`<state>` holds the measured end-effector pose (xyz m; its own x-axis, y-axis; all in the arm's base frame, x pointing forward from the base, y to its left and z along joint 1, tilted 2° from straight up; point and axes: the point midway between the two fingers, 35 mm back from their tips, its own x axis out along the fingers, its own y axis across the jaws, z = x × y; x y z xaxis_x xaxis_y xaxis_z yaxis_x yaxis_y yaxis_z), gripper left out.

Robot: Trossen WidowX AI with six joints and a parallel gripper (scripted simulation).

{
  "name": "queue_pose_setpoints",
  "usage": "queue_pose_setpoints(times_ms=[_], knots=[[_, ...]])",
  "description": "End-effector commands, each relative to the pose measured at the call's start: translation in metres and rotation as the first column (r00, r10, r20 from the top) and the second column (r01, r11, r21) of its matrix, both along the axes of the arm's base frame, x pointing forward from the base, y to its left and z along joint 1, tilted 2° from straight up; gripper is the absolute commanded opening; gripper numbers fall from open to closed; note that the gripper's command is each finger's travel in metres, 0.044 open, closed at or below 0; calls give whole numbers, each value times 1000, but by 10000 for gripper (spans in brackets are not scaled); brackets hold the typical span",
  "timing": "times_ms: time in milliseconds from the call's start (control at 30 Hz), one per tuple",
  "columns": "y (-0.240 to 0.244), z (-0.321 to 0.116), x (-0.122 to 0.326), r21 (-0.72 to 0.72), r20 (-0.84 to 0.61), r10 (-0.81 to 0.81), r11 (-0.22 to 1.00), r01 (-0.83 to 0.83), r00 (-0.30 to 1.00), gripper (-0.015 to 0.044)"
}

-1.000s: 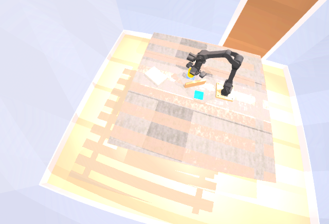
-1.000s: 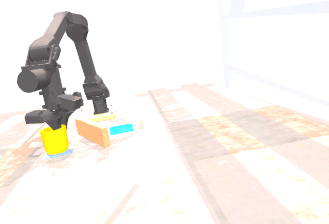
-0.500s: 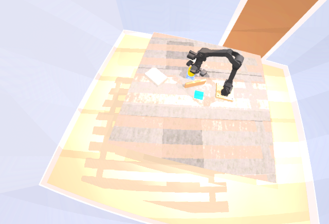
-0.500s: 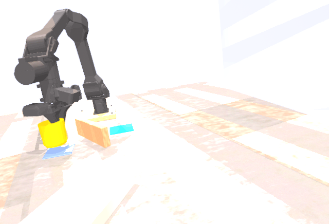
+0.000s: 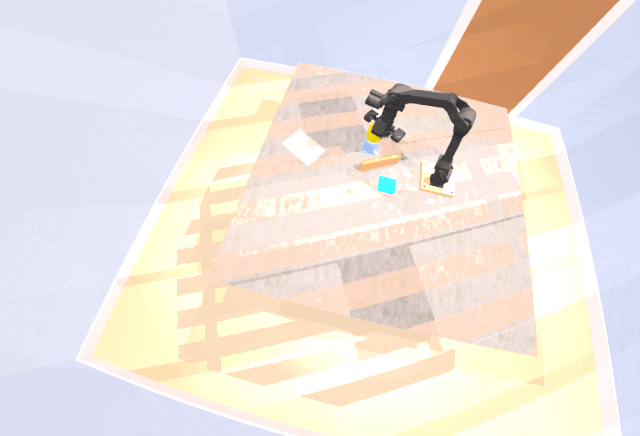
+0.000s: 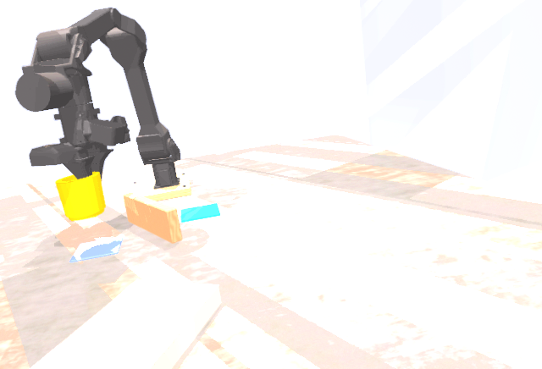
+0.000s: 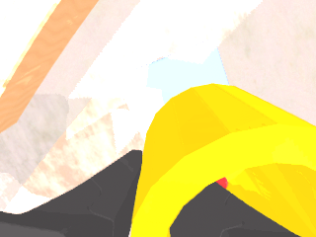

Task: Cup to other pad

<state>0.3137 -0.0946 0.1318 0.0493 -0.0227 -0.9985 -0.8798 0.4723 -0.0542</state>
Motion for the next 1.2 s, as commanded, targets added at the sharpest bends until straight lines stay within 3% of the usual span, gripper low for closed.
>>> queue_pose_setpoints(times_ms=[0, 1167], knots=[[0, 14, -1, -3, 6, 4, 1000, -4, 1000, 0], [21, 16, -12, 0, 4, 3, 1000, -3, 1000, 0]])
